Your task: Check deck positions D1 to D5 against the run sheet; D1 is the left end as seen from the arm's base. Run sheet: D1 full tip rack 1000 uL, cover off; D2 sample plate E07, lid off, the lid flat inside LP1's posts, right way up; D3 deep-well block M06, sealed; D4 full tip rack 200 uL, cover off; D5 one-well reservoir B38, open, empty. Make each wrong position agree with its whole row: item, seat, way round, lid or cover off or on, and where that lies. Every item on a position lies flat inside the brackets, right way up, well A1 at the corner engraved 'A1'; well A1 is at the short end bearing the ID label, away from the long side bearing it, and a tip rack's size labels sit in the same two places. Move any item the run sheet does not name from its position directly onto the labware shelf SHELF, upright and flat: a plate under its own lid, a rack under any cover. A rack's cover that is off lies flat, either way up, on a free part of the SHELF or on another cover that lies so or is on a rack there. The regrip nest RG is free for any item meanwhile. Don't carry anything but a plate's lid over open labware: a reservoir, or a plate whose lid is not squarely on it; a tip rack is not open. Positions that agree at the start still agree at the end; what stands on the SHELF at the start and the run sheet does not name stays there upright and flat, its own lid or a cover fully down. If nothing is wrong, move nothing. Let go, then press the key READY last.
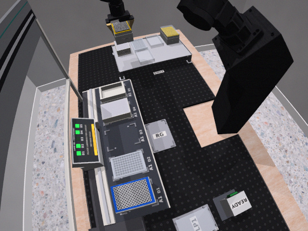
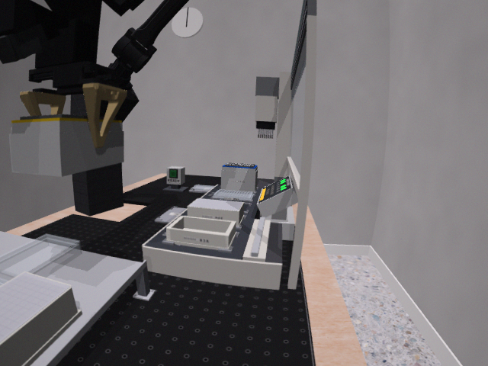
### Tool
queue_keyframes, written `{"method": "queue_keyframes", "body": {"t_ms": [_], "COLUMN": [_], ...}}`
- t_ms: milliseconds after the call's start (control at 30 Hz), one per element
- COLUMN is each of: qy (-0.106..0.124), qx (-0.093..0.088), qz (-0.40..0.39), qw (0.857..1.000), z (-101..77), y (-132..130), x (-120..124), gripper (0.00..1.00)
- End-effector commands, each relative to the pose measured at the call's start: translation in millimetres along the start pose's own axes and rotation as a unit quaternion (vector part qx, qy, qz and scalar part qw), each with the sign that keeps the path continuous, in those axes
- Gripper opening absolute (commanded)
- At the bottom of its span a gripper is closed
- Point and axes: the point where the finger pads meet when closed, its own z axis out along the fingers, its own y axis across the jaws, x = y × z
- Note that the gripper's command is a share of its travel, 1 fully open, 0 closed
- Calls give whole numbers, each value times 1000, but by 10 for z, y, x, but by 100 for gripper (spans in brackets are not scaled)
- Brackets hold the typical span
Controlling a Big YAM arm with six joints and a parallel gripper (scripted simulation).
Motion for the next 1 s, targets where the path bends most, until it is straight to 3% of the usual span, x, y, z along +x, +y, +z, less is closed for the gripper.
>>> {"method": "queue_keyframes", "body": {"t_ms": [0, 133, 167, 300, 500, 633, 700, 733, 833, 967], "qy": [-17, -14, -28, -14, -25, -15, -15, -33, -17, -11], "qx": [-10, -9, -7, -9, -9, -10, -10, -13, -9, -7], "qz": [-12, -9, -2, -9, -6, -10, -10, -11, -7, -6], "qw": [1000, 1000, 1000, 1000, 1000, 1000, 1000, 999, 1000, 1000], "z": [-29, 40, -62, 129, 138, 293, 293, 121, 348, 451], "y": [180, 152, 71, 152, 124, 177, 177, 197, 144, 121], "x": [-125, -124, -226, -133, -220, -150, -150, -234, -162, -93], "gripper": [0, 0, 0, 0, 0, 0, 0, 0, 0, 0]}}
